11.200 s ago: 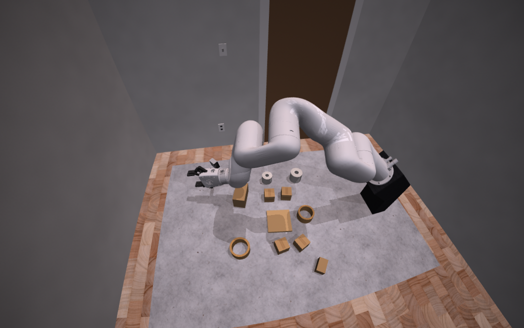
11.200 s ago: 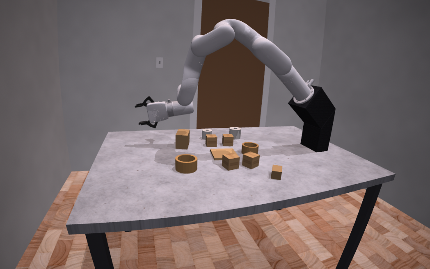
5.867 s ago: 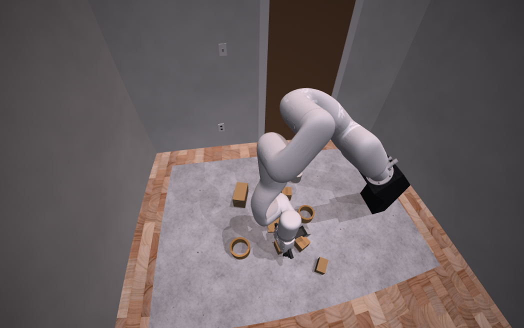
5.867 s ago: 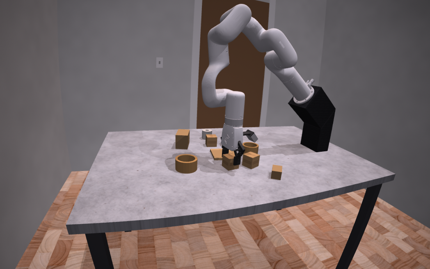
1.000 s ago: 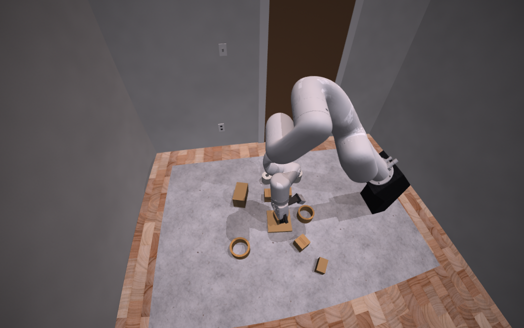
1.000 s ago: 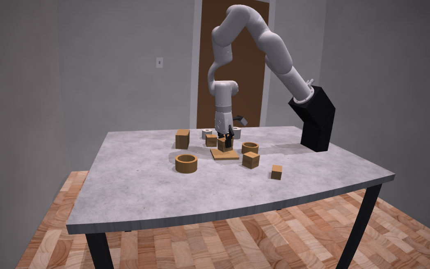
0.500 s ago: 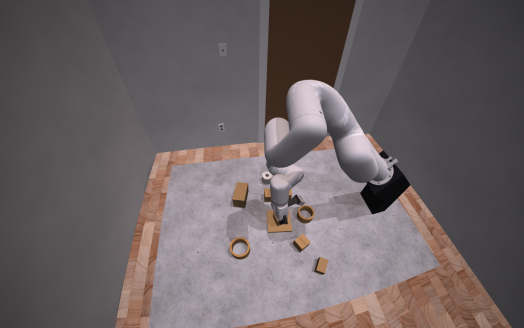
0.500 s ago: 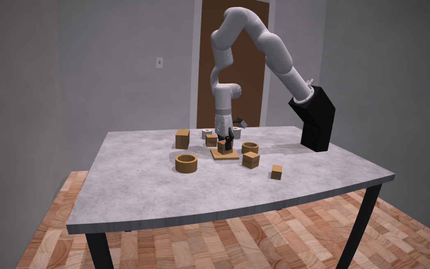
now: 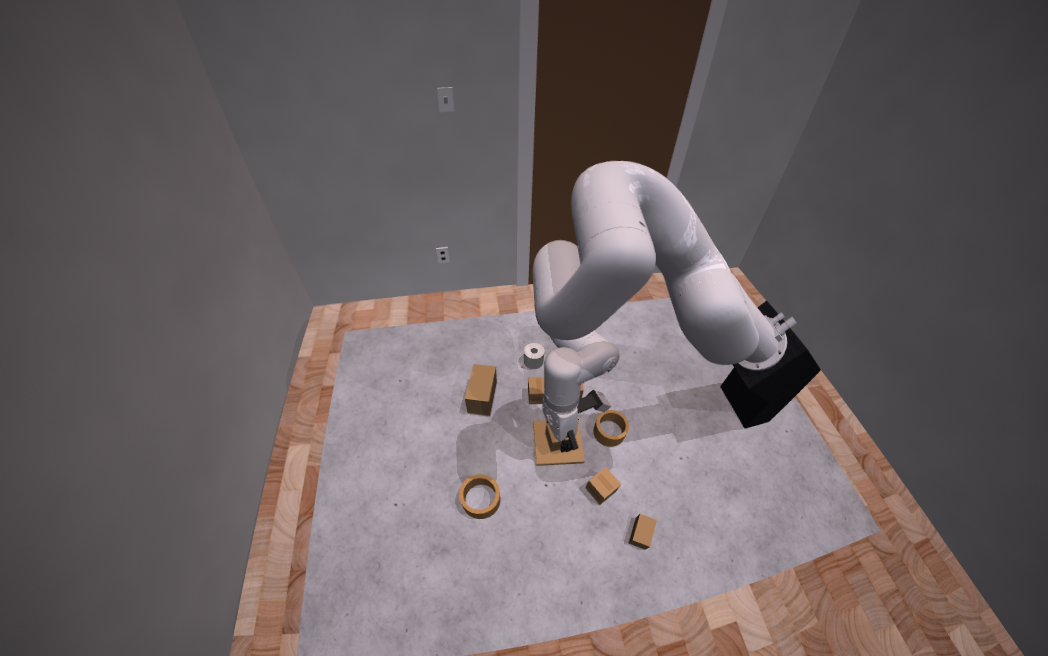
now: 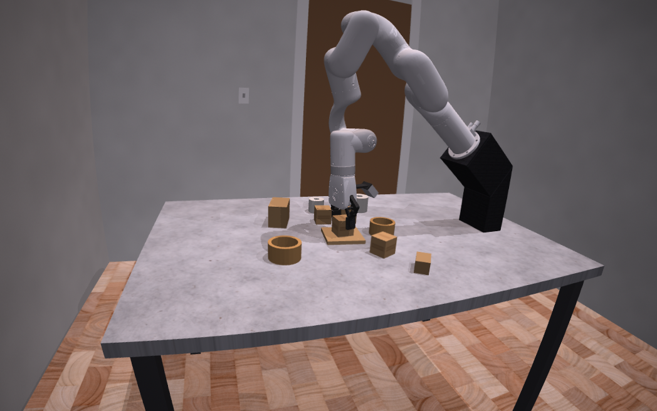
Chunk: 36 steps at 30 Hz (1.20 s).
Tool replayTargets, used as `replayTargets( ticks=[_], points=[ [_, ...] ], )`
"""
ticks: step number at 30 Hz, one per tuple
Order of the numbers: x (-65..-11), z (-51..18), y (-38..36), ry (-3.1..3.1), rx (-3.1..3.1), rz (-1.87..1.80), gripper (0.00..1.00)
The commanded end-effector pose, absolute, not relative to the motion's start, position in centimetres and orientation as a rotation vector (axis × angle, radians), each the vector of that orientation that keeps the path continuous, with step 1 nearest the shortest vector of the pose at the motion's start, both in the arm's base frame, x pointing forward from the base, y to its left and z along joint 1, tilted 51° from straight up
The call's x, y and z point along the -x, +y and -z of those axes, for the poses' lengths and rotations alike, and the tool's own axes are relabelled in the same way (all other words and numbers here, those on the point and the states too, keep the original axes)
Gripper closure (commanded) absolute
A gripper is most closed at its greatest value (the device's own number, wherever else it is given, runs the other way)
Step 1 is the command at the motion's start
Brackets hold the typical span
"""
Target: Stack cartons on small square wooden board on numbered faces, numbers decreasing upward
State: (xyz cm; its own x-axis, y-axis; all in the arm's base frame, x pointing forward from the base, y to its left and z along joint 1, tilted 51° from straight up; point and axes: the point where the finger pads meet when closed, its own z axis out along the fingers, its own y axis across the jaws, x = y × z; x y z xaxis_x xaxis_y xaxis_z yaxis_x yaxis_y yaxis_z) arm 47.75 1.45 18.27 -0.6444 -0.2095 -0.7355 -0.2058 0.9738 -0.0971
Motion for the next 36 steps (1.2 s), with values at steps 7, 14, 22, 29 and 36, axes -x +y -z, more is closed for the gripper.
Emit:
replayTargets(
  ticks=[7,14,22,29,36],
  points=[
    [-47.73,-18.27,1.56,2.235,0.259,0.069,0.00],
    [-47.73,-18.27,1.56,2.235,0.259,0.069,0.00],
    [-47.73,-18.27,1.56,2.235,0.259,0.069,0.00],
    [-47.73,-18.27,1.56,2.235,0.259,0.069,0.00],
    [-47.12,-18.71,1.62,2.235,0.259,0.069,0.00]
  ],
)
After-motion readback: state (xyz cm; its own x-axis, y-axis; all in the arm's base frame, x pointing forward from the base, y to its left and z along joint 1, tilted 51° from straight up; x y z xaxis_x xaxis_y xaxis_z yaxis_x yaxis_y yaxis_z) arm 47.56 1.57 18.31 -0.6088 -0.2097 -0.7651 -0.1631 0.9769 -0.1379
